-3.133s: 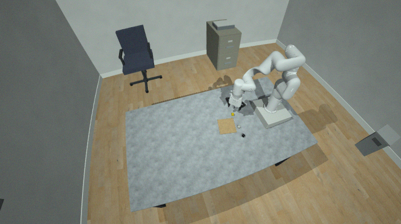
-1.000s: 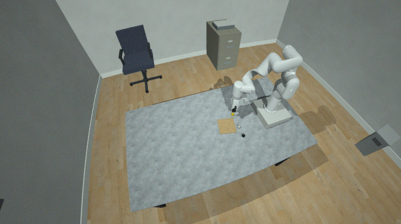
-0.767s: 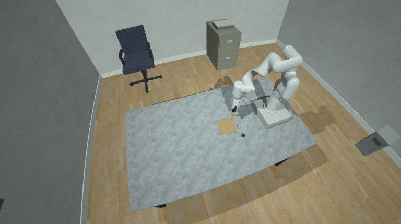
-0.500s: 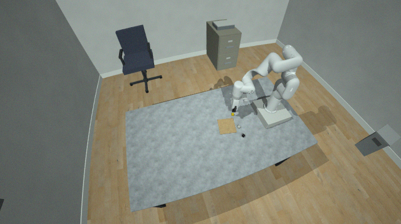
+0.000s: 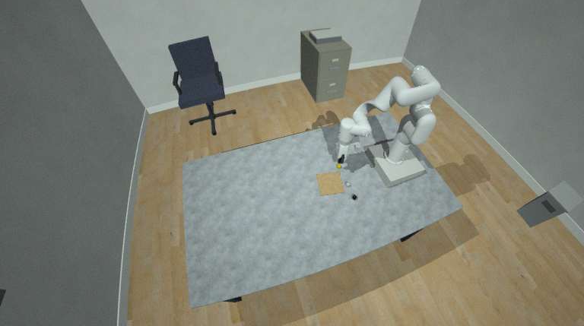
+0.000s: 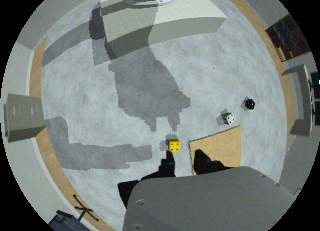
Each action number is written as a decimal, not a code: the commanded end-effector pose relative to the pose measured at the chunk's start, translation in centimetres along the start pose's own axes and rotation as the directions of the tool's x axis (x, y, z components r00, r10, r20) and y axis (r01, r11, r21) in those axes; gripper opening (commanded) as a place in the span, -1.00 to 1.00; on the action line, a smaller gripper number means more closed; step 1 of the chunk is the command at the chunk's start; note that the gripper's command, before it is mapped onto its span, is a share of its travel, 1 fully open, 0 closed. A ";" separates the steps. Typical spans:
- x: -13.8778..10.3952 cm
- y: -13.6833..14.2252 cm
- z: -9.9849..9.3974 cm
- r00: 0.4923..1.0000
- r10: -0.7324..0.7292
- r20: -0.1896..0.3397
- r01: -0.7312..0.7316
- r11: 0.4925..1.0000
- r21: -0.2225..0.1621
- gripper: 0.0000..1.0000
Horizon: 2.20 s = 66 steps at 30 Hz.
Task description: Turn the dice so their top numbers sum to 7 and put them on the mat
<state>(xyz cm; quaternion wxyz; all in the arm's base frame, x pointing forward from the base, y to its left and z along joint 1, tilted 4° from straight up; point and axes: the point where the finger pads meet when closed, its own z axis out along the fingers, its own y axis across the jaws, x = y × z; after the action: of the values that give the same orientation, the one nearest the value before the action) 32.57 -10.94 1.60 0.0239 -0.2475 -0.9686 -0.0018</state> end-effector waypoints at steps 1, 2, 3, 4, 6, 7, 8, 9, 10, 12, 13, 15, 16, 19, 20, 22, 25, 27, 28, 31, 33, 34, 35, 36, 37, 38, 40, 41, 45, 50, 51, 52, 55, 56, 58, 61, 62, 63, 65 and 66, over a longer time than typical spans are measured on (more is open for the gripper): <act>-0.1 0.0 0.2 1.000 0.000 0.003 0.000 1.000 -0.001 -0.28; -0.1 0.0 0.2 1.000 0.000 0.003 0.000 1.000 -0.001 -0.28; -0.1 0.0 0.3 1.000 0.000 0.003 0.000 1.000 -0.001 -0.28; -0.1 0.0 0.3 1.000 0.000 0.003 0.000 1.000 -0.001 -0.28; -0.1 0.0 0.4 1.000 0.000 0.003 0.000 1.000 -0.001 -0.28; -0.1 0.0 0.5 1.000 0.000 0.003 0.000 1.000 -0.001 -0.28; -0.1 0.0 0.6 1.000 0.000 0.003 0.000 1.000 -0.001 -0.28; -0.1 0.0 0.8 1.000 0.000 0.003 0.000 1.000 -0.001 -0.28; -0.1 0.0 0.9 1.000 0.000 0.003 0.000 1.000 -0.001 -0.28; -0.1 -0.1 1.2 1.000 0.000 0.003 0.000 1.000 -0.001 -0.28; -0.1 -0.1 1.3 1.000 0.000 0.003 0.000 1.000 -0.001 -0.28; -0.1 -0.1 1.6 1.000 0.000 0.003 0.000 1.000 -0.001 -0.28; -0.1 -0.1 1.8 1.000 0.000 0.003 0.000 1.000 -0.001 -0.28; -0.2 -0.1 2.3 1.000 0.000 0.003 0.000 1.000 -0.001 -0.28; -0.2 -0.1 2.4 1.000 0.000 0.003 0.000 1.000 -0.001 -0.28; -0.2 -0.1 2.4 1.000 0.000 0.003 0.000 1.000 -0.001 -0.28; -0.2 -0.2 2.9 1.000 0.000 0.003 0.000 1.000 -0.001 -0.28; -0.2 -0.2 3.2 1.000 0.000 0.003 0.000 1.000 -0.001 -0.28; -0.2 -0.2 3.4 1.000 0.000 0.003 0.000 1.000 -0.001 -0.28; -0.2 -0.2 3.8 1.000 0.000 0.003 0.000 1.000 -0.001 -0.28; -0.2 -0.2 4.1 1.000 0.000 0.003 0.000 1.000 -0.001 -0.28; -0.2 -0.2 4.2 1.000 0.000 0.003 0.000 1.000 -0.001 -0.28; -0.2 -0.2 4.3 1.000 0.000 0.003 0.000 1.000 -0.001 -0.28; -0.2 -0.3 4.4 1.000 0.000 0.003 0.000 1.000 -0.001 -0.28; -0.2 -0.3 4.5 1.000 0.000 0.003 0.000 1.000 -0.001 -0.28; -0.2 -0.3 4.5 1.000 0.000 0.003 0.000 1.000 -0.001 -0.28; -0.2 -0.3 4.6 1.000 0.000 0.003 0.000 1.000 -0.001 -0.28; -0.2 -0.3 4.6 1.000 0.000 0.003 0.000 1.000 -0.001 -0.28; -0.2 -0.3 4.9 1.000 0.000 0.003 0.000 1.000 -0.001 -0.28; -0.2 -0.3 5.0 1.000 0.000 0.003 0.000 1.000 -0.001 -0.28; -0.2 -0.3 5.0 1.000 0.000 0.003 0.000 1.000 -0.001 -0.28; -0.2 -0.3 5.0 1.000 0.000 0.003 0.000 1.000 -0.001 -0.28; -0.2 -0.3 5.0 1.000 0.000 0.003 0.000 1.000 -0.001 -0.28; -0.2 -0.3 5.0 1.000 0.000 0.003 0.000 1.000 -0.001 -0.28; -0.2 -0.3 5.0 1.000 0.000 0.003 0.000 1.000 -0.001 -0.28; -0.2 -0.3 5.0 1.000 0.000 0.003 0.000 1.000 -0.001 -0.28; -0.2 -0.3 5.0 1.000 0.000 0.003 0.000 1.000 -0.001 -0.28; -0.2 -0.3 5.0 1.000 0.000 0.003 0.000 1.000 -0.001 -0.28; -0.2 -0.3 5.0 1.000 0.000 0.003 0.000 1.000 -0.001 -0.28; -0.2 -0.3 5.0 1.000 0.000 0.003 0.000 1.000 -0.001 -0.28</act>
<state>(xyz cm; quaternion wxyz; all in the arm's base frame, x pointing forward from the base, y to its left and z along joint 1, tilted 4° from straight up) 32.26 -11.17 -3.46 0.0237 -0.2474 -0.9686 -0.0020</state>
